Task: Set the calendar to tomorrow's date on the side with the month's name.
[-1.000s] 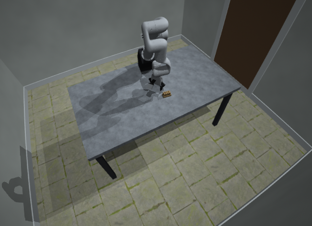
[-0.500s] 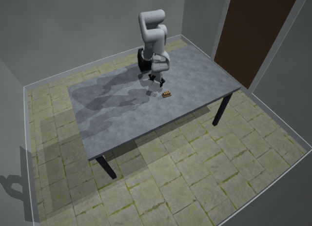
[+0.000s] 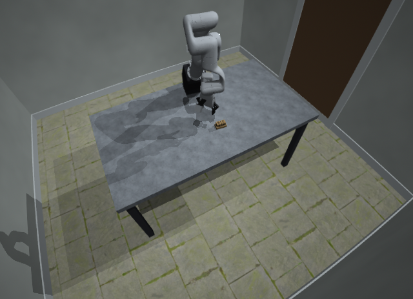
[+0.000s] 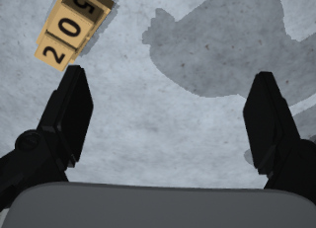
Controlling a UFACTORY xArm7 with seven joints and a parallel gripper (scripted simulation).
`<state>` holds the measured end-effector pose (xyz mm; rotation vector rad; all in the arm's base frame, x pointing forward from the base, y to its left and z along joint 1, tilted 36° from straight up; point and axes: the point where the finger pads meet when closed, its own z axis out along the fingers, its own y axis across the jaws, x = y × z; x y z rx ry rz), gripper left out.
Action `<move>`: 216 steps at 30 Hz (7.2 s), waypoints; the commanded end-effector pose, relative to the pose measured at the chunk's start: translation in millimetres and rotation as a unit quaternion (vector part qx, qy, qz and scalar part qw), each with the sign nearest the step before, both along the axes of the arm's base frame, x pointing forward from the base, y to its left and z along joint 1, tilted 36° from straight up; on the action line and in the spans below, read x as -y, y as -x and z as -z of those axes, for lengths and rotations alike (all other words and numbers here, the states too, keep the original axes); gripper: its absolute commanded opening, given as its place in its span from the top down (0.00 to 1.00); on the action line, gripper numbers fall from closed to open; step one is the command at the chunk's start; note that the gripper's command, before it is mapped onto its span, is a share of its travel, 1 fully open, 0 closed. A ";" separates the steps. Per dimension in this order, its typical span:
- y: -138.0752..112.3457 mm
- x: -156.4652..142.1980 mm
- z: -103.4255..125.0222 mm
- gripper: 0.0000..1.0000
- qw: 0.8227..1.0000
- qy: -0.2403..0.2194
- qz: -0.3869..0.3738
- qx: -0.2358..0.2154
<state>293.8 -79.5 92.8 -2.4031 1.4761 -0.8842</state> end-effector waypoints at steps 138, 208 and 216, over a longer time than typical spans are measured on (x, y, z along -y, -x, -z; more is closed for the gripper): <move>-72.8 -44.6 -12.0 0.51 0.335 0.542 -0.758 -0.137; -94.9 -39.4 19.3 0.51 0.335 0.542 -0.758 -0.137; -94.9 -39.4 19.3 0.51 0.335 0.542 -0.758 -0.137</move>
